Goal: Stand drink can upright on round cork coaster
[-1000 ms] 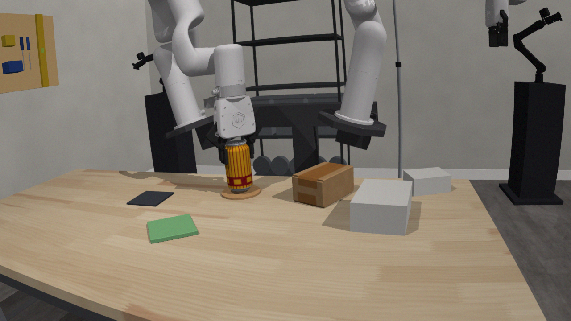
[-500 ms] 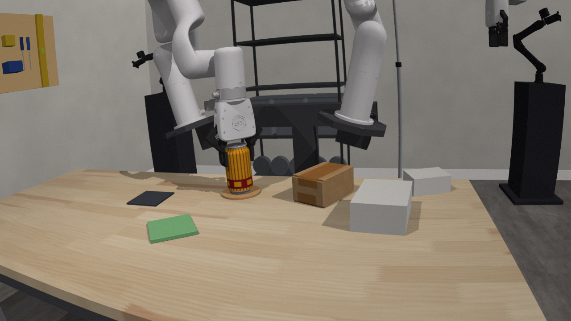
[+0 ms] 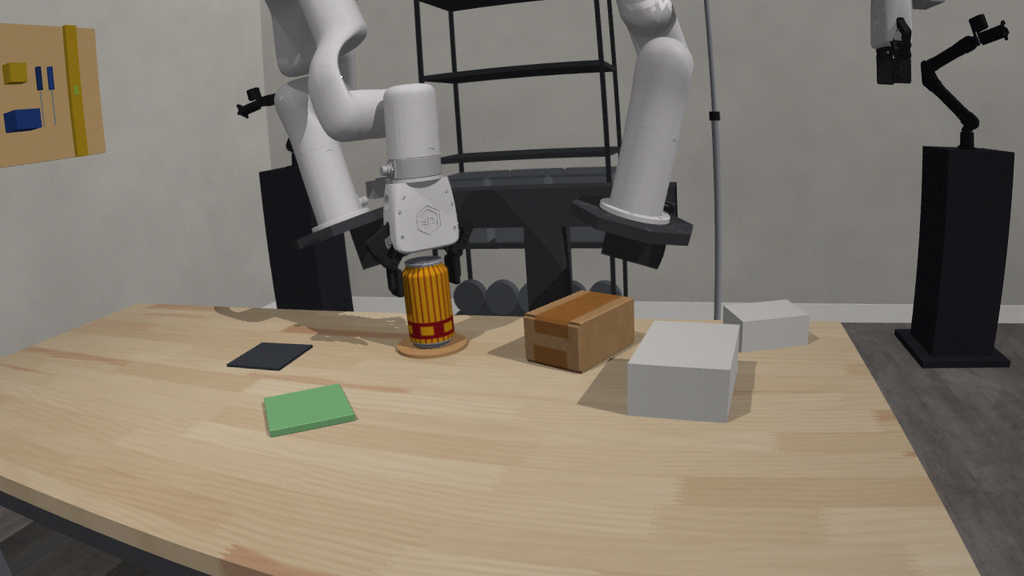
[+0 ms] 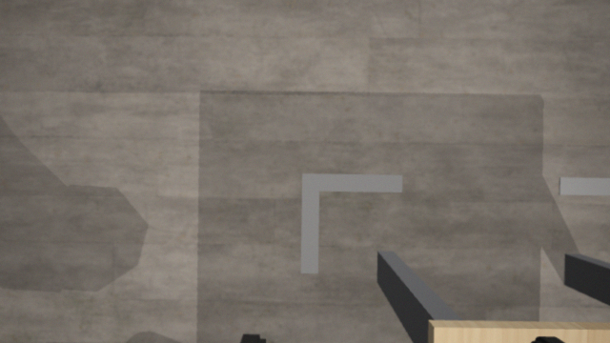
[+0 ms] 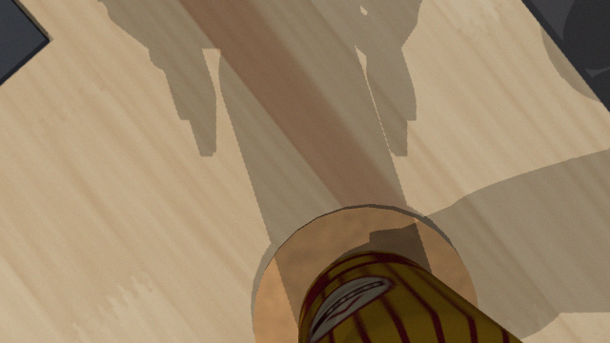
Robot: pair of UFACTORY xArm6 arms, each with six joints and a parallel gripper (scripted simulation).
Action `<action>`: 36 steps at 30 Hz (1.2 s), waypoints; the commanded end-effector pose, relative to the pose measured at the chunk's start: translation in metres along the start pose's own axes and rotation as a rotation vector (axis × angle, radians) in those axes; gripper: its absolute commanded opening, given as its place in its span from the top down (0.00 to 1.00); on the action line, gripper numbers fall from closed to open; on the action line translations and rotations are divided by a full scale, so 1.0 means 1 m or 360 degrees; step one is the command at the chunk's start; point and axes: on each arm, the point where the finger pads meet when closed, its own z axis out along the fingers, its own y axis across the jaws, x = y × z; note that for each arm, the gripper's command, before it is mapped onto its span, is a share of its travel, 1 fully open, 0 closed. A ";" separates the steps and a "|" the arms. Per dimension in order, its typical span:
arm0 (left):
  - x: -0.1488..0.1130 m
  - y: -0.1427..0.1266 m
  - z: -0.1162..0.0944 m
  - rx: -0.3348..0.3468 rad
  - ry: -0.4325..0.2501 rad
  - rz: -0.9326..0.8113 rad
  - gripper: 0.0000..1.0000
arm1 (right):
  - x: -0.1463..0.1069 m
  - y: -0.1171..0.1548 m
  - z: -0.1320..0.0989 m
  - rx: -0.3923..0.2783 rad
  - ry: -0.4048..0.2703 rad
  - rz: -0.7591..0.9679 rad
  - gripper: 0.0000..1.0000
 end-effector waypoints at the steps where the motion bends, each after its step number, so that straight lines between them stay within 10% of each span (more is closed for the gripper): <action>1: 0.001 0.000 -0.002 0.0000 0.0008 0.0000 0.00 | -0.002 -0.001 -0.011 0.0003 -0.0007 0.0001 0.00; 9: 0.001 0.000 -0.002 0.0000 0.0008 0.0000 0.00 | -0.002 0.000 -0.100 0.0001 -0.0008 0.0001 0.00; 36: 0.001 0.000 -0.002 0.0000 0.0008 0.0000 0.00 | -0.002 0.000 -0.101 0.0001 -0.0008 0.0001 0.00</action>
